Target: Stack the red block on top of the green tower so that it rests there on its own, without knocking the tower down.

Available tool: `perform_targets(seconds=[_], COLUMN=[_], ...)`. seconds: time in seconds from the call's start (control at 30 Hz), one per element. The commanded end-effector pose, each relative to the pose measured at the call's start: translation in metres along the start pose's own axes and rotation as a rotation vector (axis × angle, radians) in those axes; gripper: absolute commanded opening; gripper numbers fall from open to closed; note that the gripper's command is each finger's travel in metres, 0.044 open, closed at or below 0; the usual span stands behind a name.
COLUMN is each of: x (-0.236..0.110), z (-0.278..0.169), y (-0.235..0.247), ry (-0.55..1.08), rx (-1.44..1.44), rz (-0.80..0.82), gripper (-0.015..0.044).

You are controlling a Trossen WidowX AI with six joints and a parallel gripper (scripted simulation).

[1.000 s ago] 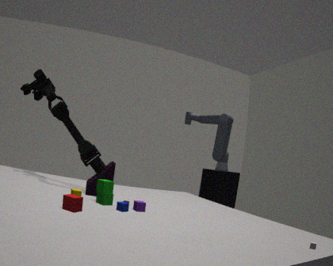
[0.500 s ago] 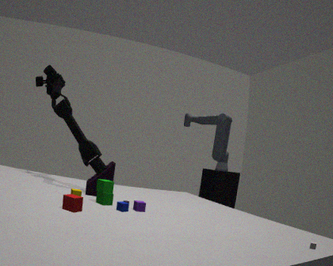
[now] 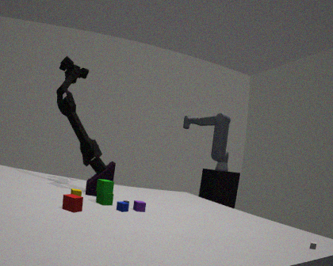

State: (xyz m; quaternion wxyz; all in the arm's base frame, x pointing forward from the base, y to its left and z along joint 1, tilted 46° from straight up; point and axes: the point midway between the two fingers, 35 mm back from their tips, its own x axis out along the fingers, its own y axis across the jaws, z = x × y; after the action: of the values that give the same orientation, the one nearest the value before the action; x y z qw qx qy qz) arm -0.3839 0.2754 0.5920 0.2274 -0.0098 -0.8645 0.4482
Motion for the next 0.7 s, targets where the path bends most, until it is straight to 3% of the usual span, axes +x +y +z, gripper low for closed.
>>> perform_targets(seconds=[0.0,0.3,0.67], x=[-0.016,-0.086,-0.187], z=[-0.038,-0.126,-0.202], y=[0.051,0.134,0.188], ry=[0.104,0.398,0.744], rx=[0.122,0.357,0.594], rz=[0.141,0.365,0.481], gripper=[0.0440,0.0440,0.0440])
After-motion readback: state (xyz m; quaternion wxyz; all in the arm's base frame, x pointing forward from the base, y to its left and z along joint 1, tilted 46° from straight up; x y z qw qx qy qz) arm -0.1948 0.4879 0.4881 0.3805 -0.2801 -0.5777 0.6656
